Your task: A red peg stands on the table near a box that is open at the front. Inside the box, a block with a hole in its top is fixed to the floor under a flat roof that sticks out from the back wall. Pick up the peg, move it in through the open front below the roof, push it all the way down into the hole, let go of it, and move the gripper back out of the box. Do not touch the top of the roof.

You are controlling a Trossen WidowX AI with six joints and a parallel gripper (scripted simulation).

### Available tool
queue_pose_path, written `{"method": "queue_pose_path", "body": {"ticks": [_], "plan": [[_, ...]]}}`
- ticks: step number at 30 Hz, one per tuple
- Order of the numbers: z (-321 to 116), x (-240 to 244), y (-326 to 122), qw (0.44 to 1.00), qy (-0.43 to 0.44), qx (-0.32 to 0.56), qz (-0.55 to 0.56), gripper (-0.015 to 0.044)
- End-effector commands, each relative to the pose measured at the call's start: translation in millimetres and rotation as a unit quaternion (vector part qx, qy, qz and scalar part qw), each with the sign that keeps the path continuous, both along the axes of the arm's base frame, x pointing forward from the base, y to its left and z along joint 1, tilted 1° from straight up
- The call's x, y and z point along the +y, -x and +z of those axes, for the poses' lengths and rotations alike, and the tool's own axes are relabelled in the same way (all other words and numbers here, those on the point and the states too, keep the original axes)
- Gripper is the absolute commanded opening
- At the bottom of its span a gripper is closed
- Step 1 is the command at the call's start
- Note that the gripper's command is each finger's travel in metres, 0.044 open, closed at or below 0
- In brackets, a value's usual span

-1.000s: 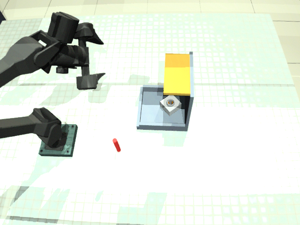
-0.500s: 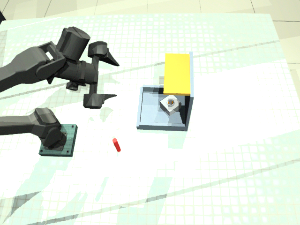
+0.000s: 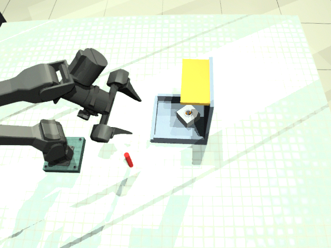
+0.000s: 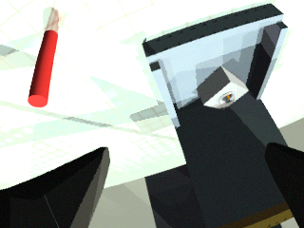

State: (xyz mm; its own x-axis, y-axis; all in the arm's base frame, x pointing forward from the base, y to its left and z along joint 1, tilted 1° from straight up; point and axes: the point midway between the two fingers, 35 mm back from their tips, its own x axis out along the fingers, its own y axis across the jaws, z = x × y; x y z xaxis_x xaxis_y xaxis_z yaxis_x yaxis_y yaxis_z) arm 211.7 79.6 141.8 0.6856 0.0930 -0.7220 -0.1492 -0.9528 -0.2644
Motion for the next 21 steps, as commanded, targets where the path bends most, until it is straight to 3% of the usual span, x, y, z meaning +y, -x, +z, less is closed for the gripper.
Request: {"method": "queue_pose_path", "body": {"ticks": [1, 18, 21], "plan": [[-6.7, -20.6, -2.6, 0.999, 0.034, -0.003, -0.026, 0.0440], [-21.9, -84.4, 0.0, 0.985, 0.133, 0.004, -0.109, 0.0440], [-22.4, -82.9, -0.8, 0.985, 0.133, 0.004, -0.109, 0.0361]]}}
